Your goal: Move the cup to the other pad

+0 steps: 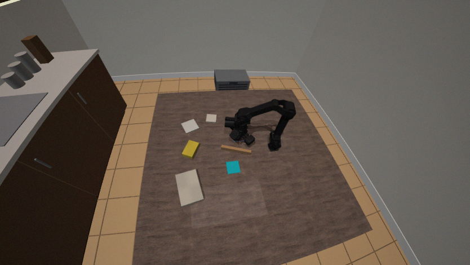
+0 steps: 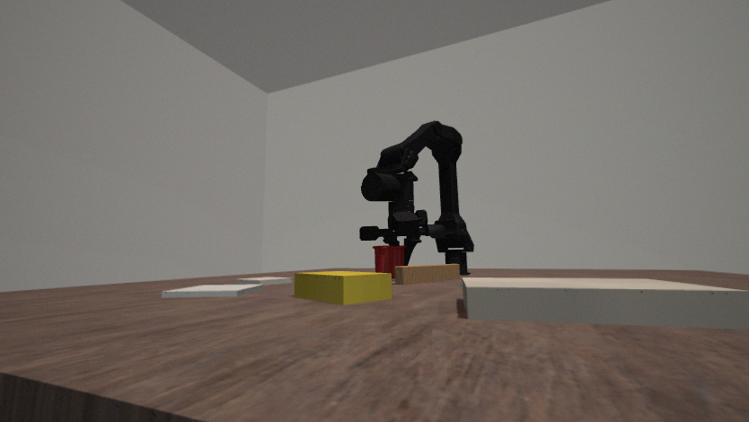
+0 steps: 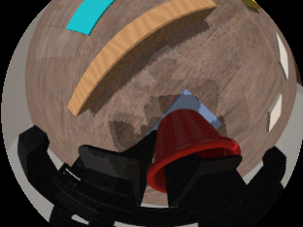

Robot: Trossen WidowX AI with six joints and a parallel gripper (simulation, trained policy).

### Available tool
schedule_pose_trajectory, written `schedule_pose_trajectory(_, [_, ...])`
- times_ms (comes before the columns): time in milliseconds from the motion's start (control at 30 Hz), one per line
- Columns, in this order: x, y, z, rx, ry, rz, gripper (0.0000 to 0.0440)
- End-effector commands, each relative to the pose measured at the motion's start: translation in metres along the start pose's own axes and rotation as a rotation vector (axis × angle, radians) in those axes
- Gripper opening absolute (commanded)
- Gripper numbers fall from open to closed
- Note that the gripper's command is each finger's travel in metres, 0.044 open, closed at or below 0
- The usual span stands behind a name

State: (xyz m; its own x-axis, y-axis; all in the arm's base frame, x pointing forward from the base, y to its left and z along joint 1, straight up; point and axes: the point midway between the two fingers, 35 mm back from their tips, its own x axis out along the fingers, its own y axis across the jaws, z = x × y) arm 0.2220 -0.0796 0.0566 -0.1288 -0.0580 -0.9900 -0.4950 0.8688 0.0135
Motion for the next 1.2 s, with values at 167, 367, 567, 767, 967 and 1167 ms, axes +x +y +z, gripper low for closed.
schedule_pose_trajectory(167, [-0.013,-0.003,0.006,-0.092,-0.026,-0.011,0.0])
schedule_pose_trajectory(367, [-0.029,-0.003,0.012,-0.133,-0.046,-0.027,0.0001])
schedule_pose_trajectory(567, [-0.046,-0.001,0.019,-0.163,-0.068,-0.047,0.0001])
schedule_pose_trajectory(767, [-0.062,0.001,0.029,-0.194,-0.094,-0.07,0.0])
schedule_pose_trajectory(967, [-0.072,0.007,0.042,-0.228,-0.118,-0.094,0.0])
schedule_pose_trajectory(1167, [-0.079,0.016,0.057,-0.265,-0.14,-0.115,0.0])
